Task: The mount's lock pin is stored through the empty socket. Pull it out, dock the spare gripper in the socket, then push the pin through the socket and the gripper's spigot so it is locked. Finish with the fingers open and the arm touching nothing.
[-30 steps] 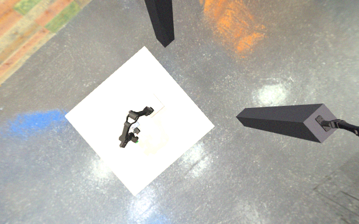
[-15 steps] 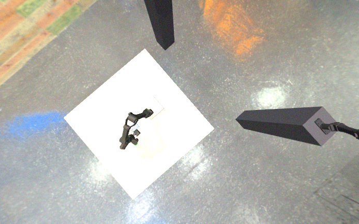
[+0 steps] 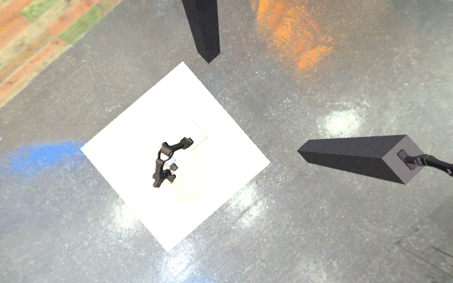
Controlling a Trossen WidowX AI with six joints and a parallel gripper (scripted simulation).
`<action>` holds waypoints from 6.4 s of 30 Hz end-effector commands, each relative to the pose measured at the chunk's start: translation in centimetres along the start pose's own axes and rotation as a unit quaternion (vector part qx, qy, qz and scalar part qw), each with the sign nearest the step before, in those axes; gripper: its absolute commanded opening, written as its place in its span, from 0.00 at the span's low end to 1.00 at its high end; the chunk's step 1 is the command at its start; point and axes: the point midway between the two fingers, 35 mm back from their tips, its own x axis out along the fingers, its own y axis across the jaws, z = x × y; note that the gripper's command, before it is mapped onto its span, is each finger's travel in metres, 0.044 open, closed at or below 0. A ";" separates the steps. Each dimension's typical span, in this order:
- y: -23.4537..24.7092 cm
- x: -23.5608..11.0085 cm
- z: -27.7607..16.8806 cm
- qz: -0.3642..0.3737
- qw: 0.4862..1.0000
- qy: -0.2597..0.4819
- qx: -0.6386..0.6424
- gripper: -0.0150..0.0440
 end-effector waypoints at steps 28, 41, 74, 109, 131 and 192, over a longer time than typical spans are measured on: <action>0.2 1.1 0.0 0.003 1.000 -0.002 -0.001 0.25; 0.0 0.0 0.7 0.004 0.996 -0.088 0.013 0.25; -0.4 -0.8 2.6 0.014 0.995 -0.098 0.013 0.25; -0.4 -0.8 4.7 0.034 0.995 -0.095 0.014 0.25; -0.5 -1.1 6.0 0.046 0.995 -0.093 0.015 0.25; 0.1 -3.5 7.4 0.085 0.993 -0.076 0.014 0.25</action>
